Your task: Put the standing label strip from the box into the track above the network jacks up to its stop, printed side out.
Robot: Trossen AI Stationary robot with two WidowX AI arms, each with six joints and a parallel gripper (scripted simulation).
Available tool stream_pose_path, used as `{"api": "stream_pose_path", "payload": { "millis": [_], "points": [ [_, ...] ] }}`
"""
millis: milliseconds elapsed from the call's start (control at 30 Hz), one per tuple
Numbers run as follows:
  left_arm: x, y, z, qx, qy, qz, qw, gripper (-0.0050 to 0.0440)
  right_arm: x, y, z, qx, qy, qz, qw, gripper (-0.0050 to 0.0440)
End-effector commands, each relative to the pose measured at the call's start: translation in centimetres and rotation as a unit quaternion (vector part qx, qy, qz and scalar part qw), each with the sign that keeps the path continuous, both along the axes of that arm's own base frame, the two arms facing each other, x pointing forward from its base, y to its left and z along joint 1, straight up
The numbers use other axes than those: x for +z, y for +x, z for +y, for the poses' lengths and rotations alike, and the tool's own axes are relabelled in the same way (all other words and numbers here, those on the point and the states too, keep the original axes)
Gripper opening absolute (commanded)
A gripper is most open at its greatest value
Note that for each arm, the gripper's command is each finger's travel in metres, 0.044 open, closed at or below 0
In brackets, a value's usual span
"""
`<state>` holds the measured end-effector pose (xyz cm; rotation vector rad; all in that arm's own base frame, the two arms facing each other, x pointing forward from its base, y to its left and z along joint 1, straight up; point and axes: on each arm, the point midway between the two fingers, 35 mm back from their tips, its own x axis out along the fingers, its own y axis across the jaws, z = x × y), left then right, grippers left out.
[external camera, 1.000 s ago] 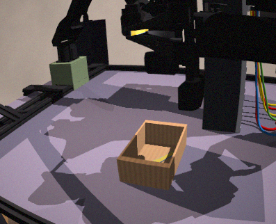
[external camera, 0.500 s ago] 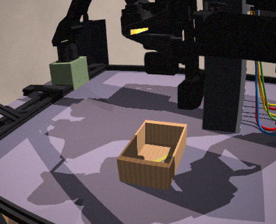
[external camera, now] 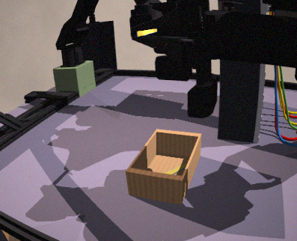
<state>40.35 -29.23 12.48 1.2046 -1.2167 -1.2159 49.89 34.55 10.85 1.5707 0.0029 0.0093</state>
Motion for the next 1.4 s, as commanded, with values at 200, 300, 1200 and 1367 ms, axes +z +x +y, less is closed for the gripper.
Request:
{"api": "stream_pose_path", "payload": {
  "millis": [200,300,1200,1367],
  "points": [
    [1.3,0.1,0.0,0.000,-0.005,-0.014,1.000,0.0085,0.9,0.1,1.8,0.002,0.010,-0.008,1.000,-0.0050],
    [1.3,0.1,0.0,0.000,-0.005,-0.014,1.000,0.0085,0.9,0.1,2.3,0.002,0.010,-0.008,1.000,-0.0050],
    [1.5,0.2,0.5,0.006,-0.004,-0.002,1.000,0.0157,1.3,0.0,3.6,0.002,0.012,-0.009,1.000,-0.0050],
    [3.2,0.9,1.6,0.038,-0.001,0.048,0.998,0.0277,1.3,0.0,3.6,0.002,0.012,-0.009,1.000,-0.0050]
  ]
}}
